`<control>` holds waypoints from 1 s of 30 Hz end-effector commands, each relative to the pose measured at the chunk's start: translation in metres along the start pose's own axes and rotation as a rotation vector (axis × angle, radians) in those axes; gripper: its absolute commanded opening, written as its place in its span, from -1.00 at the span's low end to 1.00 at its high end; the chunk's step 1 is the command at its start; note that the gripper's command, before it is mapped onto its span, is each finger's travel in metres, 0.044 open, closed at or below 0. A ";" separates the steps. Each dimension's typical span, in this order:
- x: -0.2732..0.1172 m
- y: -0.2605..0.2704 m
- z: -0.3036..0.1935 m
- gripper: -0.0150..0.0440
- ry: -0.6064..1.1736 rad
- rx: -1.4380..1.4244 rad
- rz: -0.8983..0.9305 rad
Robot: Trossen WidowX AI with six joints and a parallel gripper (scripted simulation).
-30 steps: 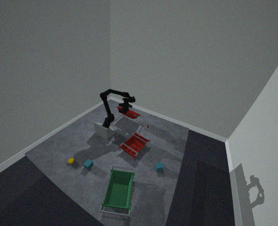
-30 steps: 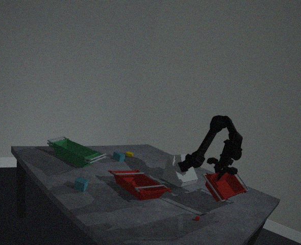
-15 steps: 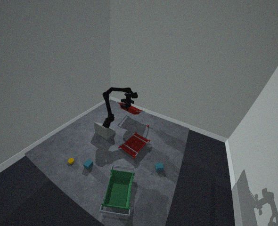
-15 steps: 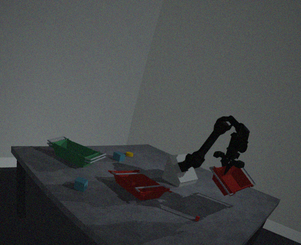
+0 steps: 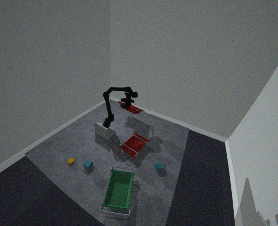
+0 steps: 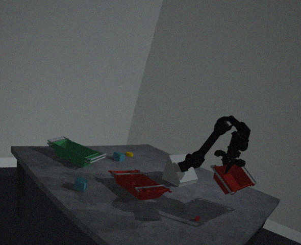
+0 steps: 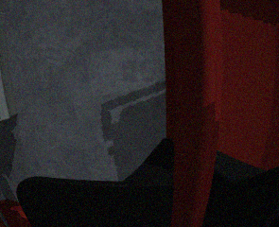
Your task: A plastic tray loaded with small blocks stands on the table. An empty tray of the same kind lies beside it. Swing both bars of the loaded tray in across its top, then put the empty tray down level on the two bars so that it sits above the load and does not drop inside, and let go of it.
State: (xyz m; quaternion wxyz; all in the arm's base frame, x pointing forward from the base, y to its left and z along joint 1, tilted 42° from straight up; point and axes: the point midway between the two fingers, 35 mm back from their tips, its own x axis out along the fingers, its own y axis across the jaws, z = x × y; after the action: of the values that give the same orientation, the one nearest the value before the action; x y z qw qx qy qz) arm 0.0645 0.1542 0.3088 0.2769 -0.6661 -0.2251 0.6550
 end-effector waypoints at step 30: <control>0.015 -0.001 -0.059 -0.49 0.033 0.239 0.067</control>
State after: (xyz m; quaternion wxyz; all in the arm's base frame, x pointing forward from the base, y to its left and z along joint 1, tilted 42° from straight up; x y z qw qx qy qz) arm 0.1144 0.1613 0.2938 0.3183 -0.6492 -0.1307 0.6783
